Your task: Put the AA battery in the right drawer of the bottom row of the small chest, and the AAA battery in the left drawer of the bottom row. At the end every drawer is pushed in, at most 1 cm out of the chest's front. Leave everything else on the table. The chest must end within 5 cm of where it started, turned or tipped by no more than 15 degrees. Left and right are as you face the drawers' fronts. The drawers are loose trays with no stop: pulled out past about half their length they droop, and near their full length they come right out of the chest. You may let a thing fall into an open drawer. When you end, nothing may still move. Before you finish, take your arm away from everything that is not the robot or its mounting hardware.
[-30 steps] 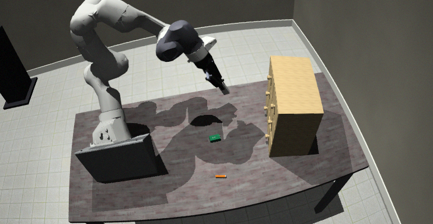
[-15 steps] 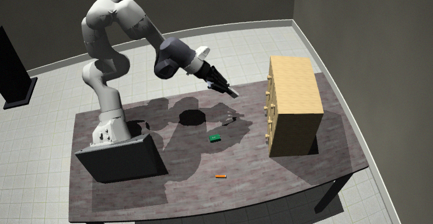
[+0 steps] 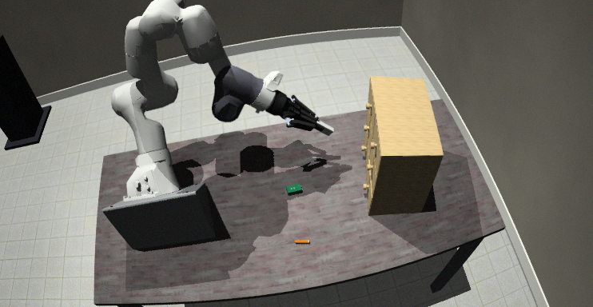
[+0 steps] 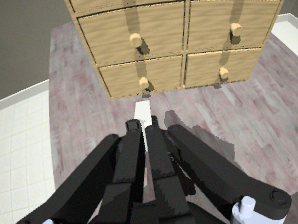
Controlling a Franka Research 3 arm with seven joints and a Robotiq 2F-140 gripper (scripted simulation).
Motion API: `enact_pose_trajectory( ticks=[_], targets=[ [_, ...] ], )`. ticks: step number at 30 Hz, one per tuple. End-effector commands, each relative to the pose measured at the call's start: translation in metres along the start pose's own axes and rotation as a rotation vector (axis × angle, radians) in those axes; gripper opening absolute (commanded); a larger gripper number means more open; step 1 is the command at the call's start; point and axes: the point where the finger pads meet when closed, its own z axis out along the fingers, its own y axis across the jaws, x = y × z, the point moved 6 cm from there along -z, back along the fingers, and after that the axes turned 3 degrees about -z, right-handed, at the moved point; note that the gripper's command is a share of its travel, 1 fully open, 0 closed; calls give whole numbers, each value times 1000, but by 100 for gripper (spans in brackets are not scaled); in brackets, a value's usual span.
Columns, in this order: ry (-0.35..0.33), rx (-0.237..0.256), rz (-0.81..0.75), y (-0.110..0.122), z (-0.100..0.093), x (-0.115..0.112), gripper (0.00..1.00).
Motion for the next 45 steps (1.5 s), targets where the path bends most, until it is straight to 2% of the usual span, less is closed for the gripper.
enact_pose_trajectory(
  ticks=[1,10,22,23,45],
  targets=[
    [78,-4,-2,2,-2,13,0],
    [127,-7,-2,2,5,10,0],
    [137,-8,-3,2,6,9,0],
    [137,-8,-3,2,6,9,20],
    [137,-8,-3,2,7,9,20]
  ],
)
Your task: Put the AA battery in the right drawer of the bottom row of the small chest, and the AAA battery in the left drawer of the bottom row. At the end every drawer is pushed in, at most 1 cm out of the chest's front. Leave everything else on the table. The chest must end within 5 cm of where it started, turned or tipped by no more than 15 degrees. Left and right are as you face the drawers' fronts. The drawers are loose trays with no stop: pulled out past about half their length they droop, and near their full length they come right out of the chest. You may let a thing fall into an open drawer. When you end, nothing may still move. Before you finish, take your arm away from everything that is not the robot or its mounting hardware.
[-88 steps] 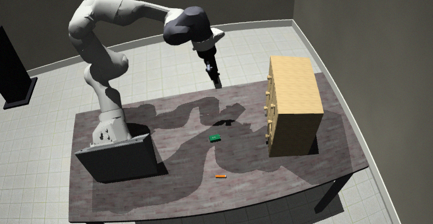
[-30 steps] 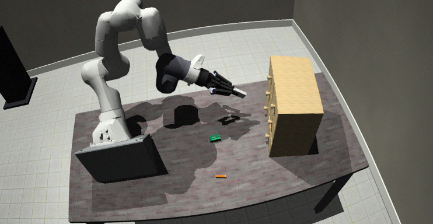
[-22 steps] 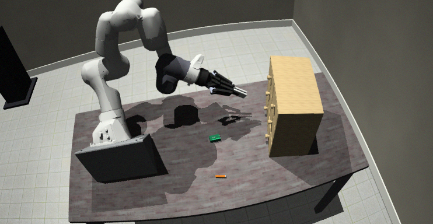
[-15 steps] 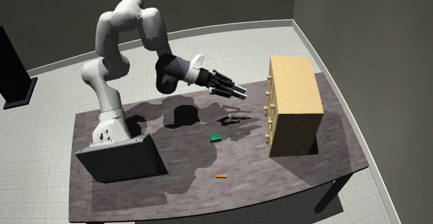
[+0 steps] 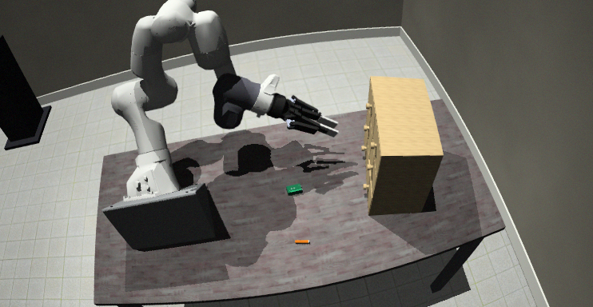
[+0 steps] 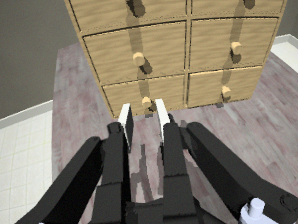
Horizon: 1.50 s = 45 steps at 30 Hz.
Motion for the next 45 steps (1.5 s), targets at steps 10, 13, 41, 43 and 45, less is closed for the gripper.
enact_pose_trajectory(
  ticks=[10,13,41,43,45],
  targets=[
    [6,-3,1,1,15,-5,20],
    [6,-3,1,0,27,-11,20],
    [6,-3,1,-1,105,-48,20],
    [6,-3,1,-1,105,-48,20],
    [6,-3,1,-1,105,-48,20]
  ],
)
